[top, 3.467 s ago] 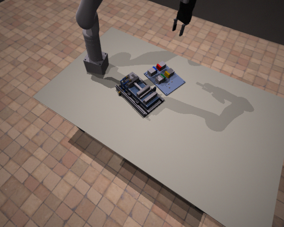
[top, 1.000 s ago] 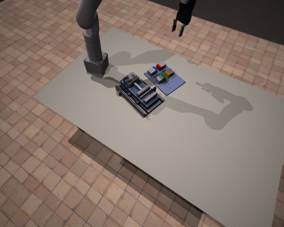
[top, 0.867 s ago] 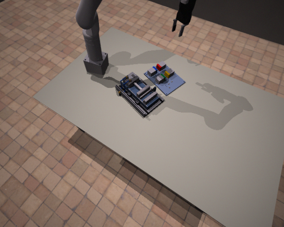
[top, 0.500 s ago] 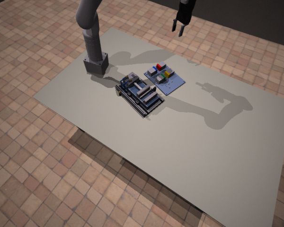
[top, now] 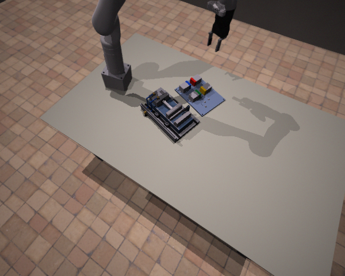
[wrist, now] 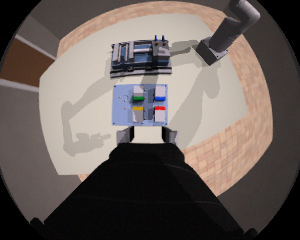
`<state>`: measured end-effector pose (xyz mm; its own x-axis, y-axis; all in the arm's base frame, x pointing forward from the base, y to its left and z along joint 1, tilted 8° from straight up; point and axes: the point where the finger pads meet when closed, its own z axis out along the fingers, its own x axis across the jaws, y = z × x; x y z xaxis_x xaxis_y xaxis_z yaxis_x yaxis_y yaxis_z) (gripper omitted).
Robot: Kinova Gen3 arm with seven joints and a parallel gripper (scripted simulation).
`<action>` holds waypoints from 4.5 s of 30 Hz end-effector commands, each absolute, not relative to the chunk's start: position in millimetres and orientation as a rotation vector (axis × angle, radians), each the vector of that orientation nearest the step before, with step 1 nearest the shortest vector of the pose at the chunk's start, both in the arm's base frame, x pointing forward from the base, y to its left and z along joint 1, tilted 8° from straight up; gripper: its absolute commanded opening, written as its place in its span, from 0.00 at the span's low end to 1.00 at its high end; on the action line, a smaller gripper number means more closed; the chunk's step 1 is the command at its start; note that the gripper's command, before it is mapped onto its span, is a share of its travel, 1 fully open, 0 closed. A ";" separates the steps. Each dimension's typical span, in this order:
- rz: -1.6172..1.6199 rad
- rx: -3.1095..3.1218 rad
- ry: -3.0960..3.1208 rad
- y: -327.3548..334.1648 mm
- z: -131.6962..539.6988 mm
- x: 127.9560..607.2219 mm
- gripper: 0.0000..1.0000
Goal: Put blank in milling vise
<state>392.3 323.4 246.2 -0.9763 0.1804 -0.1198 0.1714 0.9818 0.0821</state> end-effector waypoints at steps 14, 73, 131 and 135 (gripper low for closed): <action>0.106 0.282 2.999 323.9 194.8 400.4 1.00; 0.106 0.269 3.001 333.9 190.9 399.5 1.00; 0.106 0.269 3.001 333.9 190.9 399.4 1.00; 0.106 0.269 3.001 333.9 190.9 399.4 1.00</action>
<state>399.2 333.6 189.8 -0.9763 0.1814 -0.1178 0.1728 0.9818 0.0793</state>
